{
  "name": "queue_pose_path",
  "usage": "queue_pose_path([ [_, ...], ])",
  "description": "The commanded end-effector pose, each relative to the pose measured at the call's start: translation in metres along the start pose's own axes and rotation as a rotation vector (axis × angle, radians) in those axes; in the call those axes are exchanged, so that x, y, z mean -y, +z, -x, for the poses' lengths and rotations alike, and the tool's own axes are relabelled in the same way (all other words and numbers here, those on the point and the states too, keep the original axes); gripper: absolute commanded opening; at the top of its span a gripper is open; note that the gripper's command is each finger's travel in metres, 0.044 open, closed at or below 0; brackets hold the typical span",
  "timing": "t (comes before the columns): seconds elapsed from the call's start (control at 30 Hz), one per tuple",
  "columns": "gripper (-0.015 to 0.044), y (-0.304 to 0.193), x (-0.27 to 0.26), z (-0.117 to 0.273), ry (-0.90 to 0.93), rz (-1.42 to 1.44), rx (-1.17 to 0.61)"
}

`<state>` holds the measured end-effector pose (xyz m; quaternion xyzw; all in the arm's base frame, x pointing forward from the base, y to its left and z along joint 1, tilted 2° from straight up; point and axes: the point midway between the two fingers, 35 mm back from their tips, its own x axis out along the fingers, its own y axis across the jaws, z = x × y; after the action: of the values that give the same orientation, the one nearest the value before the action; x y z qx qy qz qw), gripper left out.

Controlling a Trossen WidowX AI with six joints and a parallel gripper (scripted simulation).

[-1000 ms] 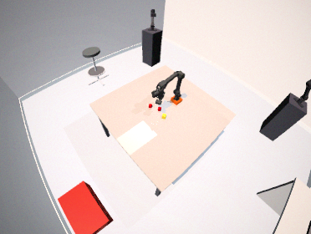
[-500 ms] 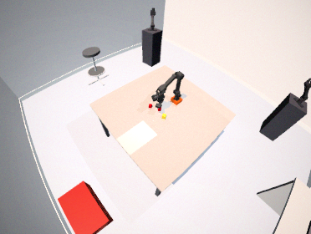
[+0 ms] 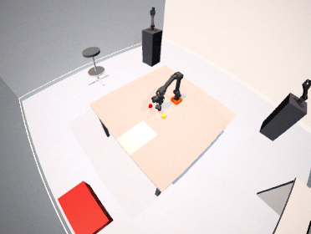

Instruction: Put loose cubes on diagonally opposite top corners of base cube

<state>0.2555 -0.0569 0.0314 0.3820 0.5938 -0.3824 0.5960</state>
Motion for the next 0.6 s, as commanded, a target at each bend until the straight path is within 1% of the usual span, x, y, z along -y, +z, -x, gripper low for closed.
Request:
queue_pose_path([
  [0.0, 0.0265, -0.001, 0.001, -0.009, -0.007, 0.004, -0.01],
  [0.4, 0.0265, -0.002, 0.002, -0.026, -0.007, 0.004, -0.01],
  [0.57, 0.0134, -0.002, 0.002, -0.026, -0.007, 0.004, -0.01],
])
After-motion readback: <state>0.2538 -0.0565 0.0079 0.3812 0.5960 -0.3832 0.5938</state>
